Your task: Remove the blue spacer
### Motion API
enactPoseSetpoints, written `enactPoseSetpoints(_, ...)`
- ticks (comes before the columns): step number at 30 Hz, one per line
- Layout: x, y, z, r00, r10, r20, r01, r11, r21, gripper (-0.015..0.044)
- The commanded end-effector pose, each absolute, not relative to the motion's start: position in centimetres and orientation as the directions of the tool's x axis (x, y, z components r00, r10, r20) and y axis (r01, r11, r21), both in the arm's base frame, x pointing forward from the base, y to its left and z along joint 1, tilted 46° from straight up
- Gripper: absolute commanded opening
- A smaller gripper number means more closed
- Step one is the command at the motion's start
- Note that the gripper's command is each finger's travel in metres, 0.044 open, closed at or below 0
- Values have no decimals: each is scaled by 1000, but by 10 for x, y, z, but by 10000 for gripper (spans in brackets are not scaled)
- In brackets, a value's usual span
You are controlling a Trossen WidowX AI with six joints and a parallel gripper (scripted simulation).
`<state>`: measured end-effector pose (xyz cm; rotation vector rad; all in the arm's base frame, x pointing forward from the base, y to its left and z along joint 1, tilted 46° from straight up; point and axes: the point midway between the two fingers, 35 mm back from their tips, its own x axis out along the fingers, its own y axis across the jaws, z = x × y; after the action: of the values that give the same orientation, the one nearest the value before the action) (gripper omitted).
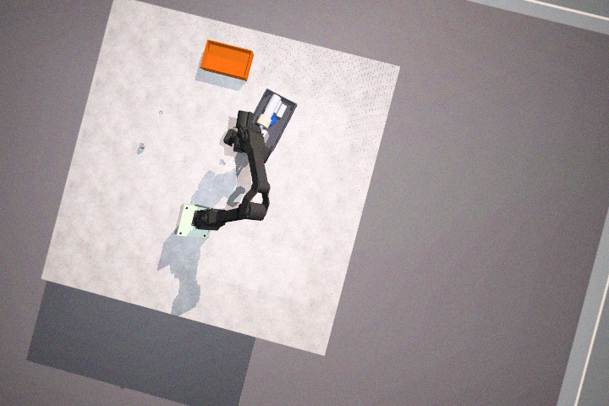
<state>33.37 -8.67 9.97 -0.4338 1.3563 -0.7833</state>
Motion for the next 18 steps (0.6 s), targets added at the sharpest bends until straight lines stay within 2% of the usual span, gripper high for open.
enactPoseSetpoints(1, 337, -86, 102, 27, -715, -699, 245, 683, -688, 0)
enactPoseSetpoints(18, 342, -87, 103, 27, -715, -699, 246, 683, -688, 0)
